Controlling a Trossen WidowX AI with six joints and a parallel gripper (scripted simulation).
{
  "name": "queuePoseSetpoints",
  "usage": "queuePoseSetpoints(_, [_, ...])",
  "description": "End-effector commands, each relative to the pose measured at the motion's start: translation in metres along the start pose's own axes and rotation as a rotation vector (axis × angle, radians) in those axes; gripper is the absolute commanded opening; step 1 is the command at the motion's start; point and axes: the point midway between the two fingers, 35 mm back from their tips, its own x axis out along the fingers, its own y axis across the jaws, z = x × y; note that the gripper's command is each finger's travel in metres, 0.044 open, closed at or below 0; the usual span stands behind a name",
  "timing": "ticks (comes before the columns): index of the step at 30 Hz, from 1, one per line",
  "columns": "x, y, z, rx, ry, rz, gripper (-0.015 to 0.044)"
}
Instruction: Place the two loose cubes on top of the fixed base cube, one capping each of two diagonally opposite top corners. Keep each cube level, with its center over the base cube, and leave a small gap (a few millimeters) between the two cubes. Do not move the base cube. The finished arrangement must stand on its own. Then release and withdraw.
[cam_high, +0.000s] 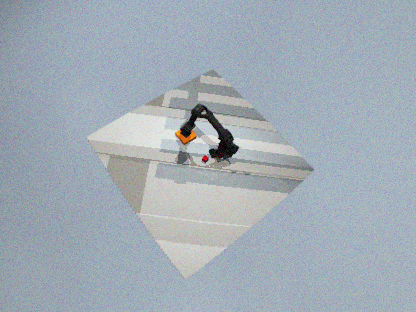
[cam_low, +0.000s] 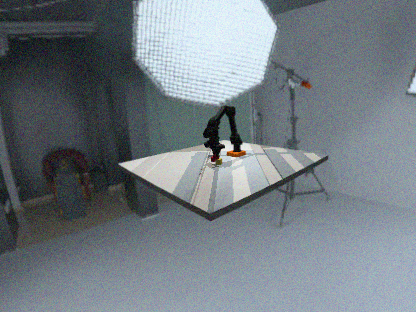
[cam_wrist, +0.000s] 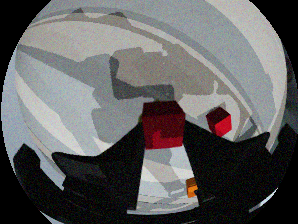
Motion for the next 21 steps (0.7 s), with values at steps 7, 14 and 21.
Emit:
queuePoseSetpoints(7, [0.0010, 0.0003, 0.0002, 0.005, -0.001, 0.001, 0.0105])
queuePoseSetpoints(14, [0.0010, 0.0003, 0.0002, 0.005, -0.001, 0.001, 0.0184])
queuePoseSetpoints(21, [-0.0009, 0.0003, 0.0002, 0.004, 0.000, 0.000, 0.0205])
